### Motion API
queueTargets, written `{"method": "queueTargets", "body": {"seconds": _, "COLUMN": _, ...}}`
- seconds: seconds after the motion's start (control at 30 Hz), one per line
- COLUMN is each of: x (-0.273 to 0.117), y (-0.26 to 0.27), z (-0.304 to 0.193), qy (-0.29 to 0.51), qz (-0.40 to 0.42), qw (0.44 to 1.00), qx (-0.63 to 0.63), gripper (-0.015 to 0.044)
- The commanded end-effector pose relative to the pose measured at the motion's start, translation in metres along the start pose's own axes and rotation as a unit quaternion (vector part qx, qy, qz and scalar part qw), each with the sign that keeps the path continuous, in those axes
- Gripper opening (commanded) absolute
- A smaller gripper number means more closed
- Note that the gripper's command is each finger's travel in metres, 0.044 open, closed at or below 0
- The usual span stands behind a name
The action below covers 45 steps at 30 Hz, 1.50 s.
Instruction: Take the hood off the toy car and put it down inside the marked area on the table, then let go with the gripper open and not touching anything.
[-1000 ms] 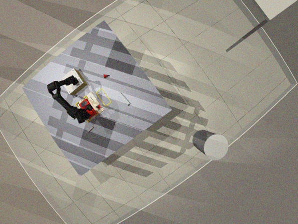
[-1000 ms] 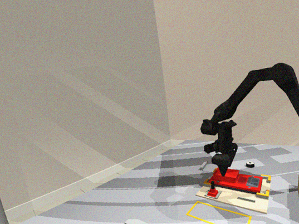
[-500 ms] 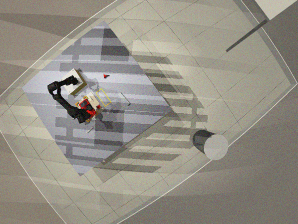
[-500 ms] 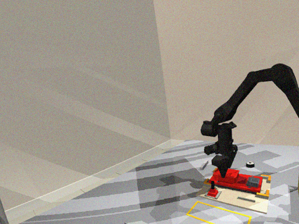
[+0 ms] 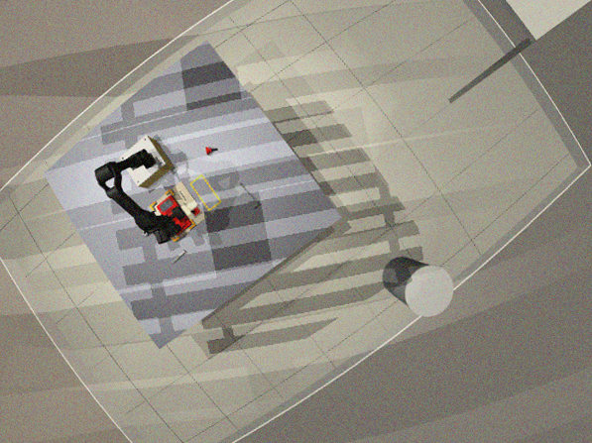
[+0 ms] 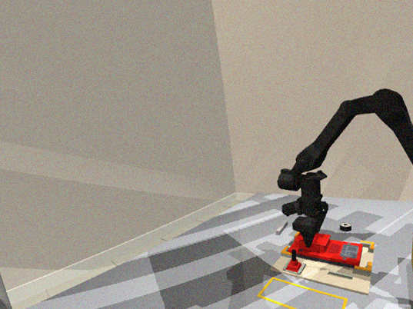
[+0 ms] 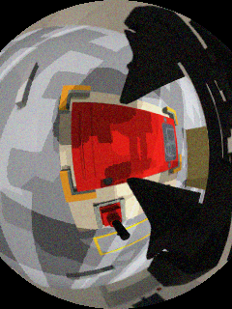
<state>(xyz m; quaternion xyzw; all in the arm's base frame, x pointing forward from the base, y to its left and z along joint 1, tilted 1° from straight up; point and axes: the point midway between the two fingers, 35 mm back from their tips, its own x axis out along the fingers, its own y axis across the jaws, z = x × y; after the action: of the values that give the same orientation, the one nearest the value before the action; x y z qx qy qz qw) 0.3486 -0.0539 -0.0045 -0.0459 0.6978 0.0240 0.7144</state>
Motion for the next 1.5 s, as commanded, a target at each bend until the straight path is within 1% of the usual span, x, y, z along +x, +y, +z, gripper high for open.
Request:
{"method": "queueTargets", "body": {"seconds": 0.0, "x": 0.003, "y": 0.001, "z": 0.0, "qy": 0.0, "qz": 0.003, "qw": 1.0, "qx": 0.001, "gripper": 0.044}}
{"method": "queueTargets", "body": {"seconds": 0.2, "x": 0.006, "y": 0.001, "z": 0.0, "qy": 0.0, "qz": 0.003, "qw": 1.0, "qx": 0.001, "gripper": 0.044}}
{"method": "queueTargets", "body": {"seconds": 0.3, "x": 0.003, "y": 0.0, "z": 0.0, "qy": 0.0, "qz": 0.0, "qw": 1.0, "qx": 0.0, "gripper": 0.0361}}
{"method": "queueTargets", "body": {"seconds": 0.63, "x": 0.003, "y": 0.0, "z": 0.0, "qy": 0.0, "qz": 0.0, "qw": 1.0, "qx": 0.0, "gripper": 0.0295}}
{"method": "queueTargets", "body": {"seconds": 1.0, "x": -0.002, "y": 0.0, "z": 0.0, "qy": 0.0, "qz": 0.0, "qw": 1.0, "qx": 0.0, "gripper": 0.0006}}
{"method": "queueTargets", "body": {"seconds": 1.47, "x": -0.011, "y": 0.0, "z": 0.0, "qy": 0.0, "qz": 0.0, "qw": 1.0, "qx": 0.0, "gripper": 0.0}}
